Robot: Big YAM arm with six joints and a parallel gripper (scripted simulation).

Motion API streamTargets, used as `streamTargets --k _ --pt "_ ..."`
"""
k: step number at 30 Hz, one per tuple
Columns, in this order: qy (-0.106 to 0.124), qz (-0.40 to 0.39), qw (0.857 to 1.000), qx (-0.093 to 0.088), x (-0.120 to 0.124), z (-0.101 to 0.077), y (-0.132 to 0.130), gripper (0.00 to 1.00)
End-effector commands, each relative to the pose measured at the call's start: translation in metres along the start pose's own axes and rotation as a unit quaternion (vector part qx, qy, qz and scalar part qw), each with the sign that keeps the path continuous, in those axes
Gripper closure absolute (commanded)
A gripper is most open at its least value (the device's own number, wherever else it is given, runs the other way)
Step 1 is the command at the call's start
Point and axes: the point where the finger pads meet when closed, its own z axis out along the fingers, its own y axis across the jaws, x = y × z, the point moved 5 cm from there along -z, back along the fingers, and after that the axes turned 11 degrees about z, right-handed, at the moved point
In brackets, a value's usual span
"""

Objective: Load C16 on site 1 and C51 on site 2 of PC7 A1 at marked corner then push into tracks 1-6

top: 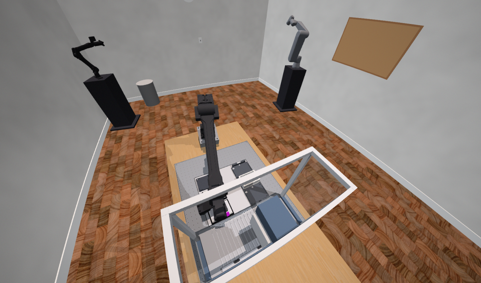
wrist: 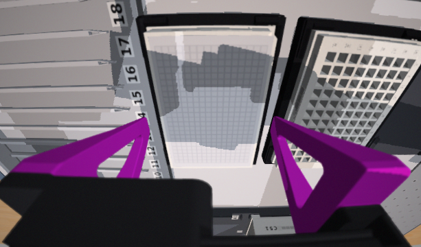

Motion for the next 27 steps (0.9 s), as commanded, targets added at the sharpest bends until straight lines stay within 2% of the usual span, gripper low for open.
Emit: streamTargets --k 1,6,7,11,13,16,19,23,24,25,27 --pt "0.0 -0.004 1.0 -0.007 0.006 0.006 0.005 0.0" --pt "0.0 -0.004 1.0 -0.012 0.005 0.005 0.009 0.0" --pt "-0.001 -0.005 1.0 -0.028 0.005 -0.012 0.013 0.0" --pt "-0.001 -0.004 1.0 -0.011 0.003 0.011 0.008 0.0" --pt "-0.001 -0.004 1.0 -0.006 0.003 0.016 0.004 0.0" --pt "-0.001 -0.004 1.0 -0.011 0.002 0.016 0.008 0.0" --pt "-0.001 -0.004 1.0 -0.008 0.001 0.021 0.005 0.0" --pt "-0.002 -0.004 1.0 -0.015 0.0 0.017 0.009 0.0" --pt "-0.002 -0.005 1.0 -0.03 0.001 0.001 0.015 0.0" --pt "-0.002 -0.001 1.0 -0.022 -0.001 0.005 0.014 0.0" --pt "-0.002 -0.001 1.0 -0.022 -0.001 0.005 0.014 0.0"
